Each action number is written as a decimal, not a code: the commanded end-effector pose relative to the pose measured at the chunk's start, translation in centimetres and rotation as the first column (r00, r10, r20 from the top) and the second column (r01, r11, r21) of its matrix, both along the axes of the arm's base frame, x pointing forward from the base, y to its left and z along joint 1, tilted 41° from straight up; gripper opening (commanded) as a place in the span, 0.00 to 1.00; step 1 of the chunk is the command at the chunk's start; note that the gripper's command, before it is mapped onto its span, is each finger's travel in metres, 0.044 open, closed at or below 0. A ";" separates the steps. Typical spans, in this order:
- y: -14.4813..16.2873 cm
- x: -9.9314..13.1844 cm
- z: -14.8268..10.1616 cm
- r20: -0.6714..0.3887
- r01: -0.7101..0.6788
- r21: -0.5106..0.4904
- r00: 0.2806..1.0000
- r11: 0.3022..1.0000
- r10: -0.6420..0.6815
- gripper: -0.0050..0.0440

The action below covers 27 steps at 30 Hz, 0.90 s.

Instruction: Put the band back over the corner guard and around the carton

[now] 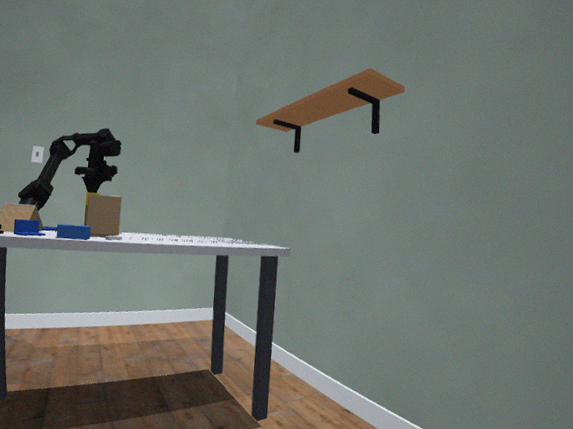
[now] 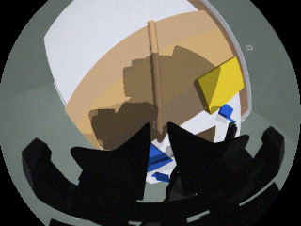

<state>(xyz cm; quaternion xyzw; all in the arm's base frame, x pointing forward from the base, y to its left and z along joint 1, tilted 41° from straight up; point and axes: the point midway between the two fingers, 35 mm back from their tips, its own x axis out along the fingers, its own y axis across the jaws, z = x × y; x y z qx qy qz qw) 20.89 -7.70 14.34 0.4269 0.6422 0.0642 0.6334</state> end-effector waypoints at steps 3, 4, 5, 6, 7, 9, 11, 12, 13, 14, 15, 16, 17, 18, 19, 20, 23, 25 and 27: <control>0.0 0.0 0.0 -0.001 -0.001 -0.003 1.000 1.000 0.001 0.22; 0.0 0.0 0.0 -0.001 -0.001 -0.003 1.000 1.000 0.001 0.20; 0.0 0.0 0.0 -0.001 -0.001 -0.003 1.000 1.000 0.001 0.19; 0.0 0.0 0.0 -0.001 -0.001 -0.003 1.000 1.000 0.001 0.17; 0.0 0.0 0.0 -0.001 -0.001 -0.003 1.000 1.000 0.001 0.17; 0.0 0.0 0.0 -0.001 -0.001 -0.003 1.000 1.000 0.001 0.16; 0.0 0.0 0.0 -0.001 -0.001 -0.003 1.000 1.000 0.001 0.13; 0.0 0.0 0.0 -0.001 -0.001 -0.003 1.000 1.000 0.001 0.12; 0.0 0.0 0.0 -0.001 -0.001 -0.003 1.000 1.000 0.001 0.11; 0.0 0.0 0.0 -0.001 -0.001 -0.003 1.000 1.000 0.001 0.10; 0.0 0.0 0.0 -0.001 -0.001 -0.003 1.000 1.000 0.001 0.10; 0.0 0.0 0.0 -0.001 -0.001 -0.003 1.000 1.000 0.001 0.10; 0.0 0.0 0.0 -0.001 -0.001 -0.003 1.000 1.000 0.001 0.10; 0.0 0.0 0.0 -0.001 -0.001 -0.003 1.000 1.000 0.001 0.10; 0.0 0.0 0.0 -0.001 -0.001 -0.003 1.000 1.000 0.001 0.10; -0.1 0.0 0.0 0.000 0.002 -0.005 1.000 1.000 -0.002 0.10; -0.9 -0.4 1.2 0.014 0.038 -0.033 0.999 0.999 -0.038 0.10; -0.9 -0.4 1.2 0.014 0.038 -0.033 0.999 0.999 -0.038 0.10; -1.3 -0.6 1.9 0.022 0.059 -0.048 0.998 0.997 -0.058 0.10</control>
